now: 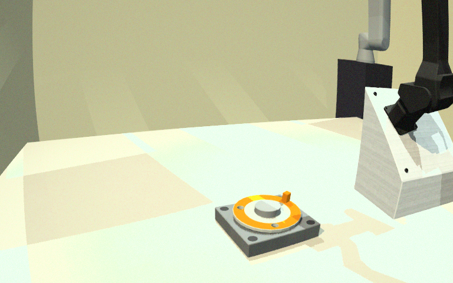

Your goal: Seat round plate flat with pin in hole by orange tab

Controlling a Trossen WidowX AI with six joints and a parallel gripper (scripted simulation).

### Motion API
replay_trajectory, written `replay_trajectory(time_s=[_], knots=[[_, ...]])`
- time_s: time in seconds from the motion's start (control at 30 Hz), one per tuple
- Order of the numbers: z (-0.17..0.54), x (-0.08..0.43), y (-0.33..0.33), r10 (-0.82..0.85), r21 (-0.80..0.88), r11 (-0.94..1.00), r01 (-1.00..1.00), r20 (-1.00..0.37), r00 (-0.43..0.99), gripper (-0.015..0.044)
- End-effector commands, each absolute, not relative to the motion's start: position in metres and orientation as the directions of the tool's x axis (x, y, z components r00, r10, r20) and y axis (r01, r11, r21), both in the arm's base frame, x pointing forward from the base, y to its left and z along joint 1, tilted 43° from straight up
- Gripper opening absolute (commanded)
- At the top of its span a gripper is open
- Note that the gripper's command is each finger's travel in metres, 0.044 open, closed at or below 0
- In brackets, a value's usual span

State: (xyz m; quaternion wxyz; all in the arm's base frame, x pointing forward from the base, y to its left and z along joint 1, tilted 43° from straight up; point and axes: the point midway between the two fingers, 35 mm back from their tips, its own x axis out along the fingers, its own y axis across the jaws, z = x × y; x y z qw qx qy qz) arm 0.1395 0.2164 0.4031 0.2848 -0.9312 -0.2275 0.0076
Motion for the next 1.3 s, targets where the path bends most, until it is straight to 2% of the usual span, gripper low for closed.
replay_trajectory(time_s=[0.0,0.1,0.23,0.33,0.47,0.6,0.77,0.83,0.9,1.03,1.13,1.27], knots=[[0.402,0.141,0.218,0.428,-0.535,-0.734,0.418,0.113,0.897,0.0374],[0.382,0.161,0.232,0.43,-0.564,-0.727,0.392,0.071,0.9,0.0295],[0.339,0.203,0.246,0.419,-0.632,-0.716,0.296,-0.051,0.907,0.019],[0.324,0.219,0.231,0.357,-0.647,-0.73,0.22,-0.087,0.93,0.0111],[0.286,0.249,0.228,0.333,-0.704,-0.704,0.095,-0.209,0.919,0.0006],[0.255,0.271,0.219,0.308,-0.744,-0.667,-0.032,-0.314,0.898,0.0],[0.18,0.307,0.182,0.237,-0.772,-0.493,-0.402,-0.564,0.791,0.0],[0.17,0.31,0.176,0.229,-0.765,-0.46,-0.451,-0.593,0.771,0.0],[0.145,0.316,0.158,0.211,-0.729,-0.352,-0.587,-0.673,0.709,0.0],[0.094,0.318,0.117,0.2,-0.559,-0.038,-0.828,-0.816,0.542,0.0],[0.078,0.315,0.102,0.209,-0.47,0.088,-0.878,-0.853,0.478,0.0],[0.041,0.301,0.065,0.277,-0.159,0.448,-0.88,-0.911,0.305,0.0]])
